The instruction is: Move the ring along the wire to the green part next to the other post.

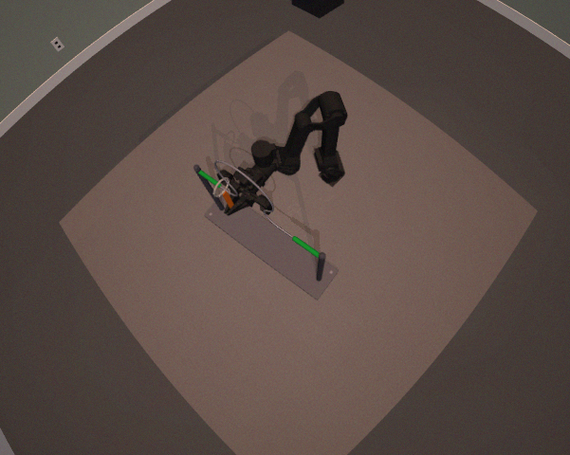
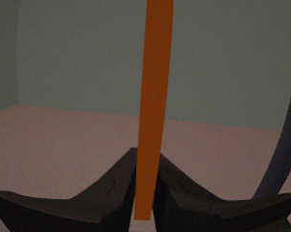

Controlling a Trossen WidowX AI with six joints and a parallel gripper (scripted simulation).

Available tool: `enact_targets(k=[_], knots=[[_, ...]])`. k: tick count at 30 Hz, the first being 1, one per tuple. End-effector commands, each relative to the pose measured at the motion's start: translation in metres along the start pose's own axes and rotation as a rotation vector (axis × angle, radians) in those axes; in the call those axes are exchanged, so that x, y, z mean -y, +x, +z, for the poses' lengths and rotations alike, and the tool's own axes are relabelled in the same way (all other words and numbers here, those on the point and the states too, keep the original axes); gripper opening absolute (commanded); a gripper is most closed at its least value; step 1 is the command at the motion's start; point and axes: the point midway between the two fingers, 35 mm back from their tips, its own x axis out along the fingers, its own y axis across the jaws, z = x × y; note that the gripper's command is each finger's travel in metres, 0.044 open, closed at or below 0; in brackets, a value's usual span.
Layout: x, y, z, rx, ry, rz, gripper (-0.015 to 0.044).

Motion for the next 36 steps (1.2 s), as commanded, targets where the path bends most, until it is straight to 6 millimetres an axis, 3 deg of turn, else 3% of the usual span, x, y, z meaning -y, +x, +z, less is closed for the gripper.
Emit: enact_targets(k=[1, 19, 36], knots=[[-0.005, -0.001, 0.0, 0.0, 0.011, -0.004, -0.015], [-0.036, 0.0, 0.001, 0.001, 0.119, -0.003, -0.015], [-0.089, 0.001, 0.015, 0.005, 0.42, -0.002, -0.015]])
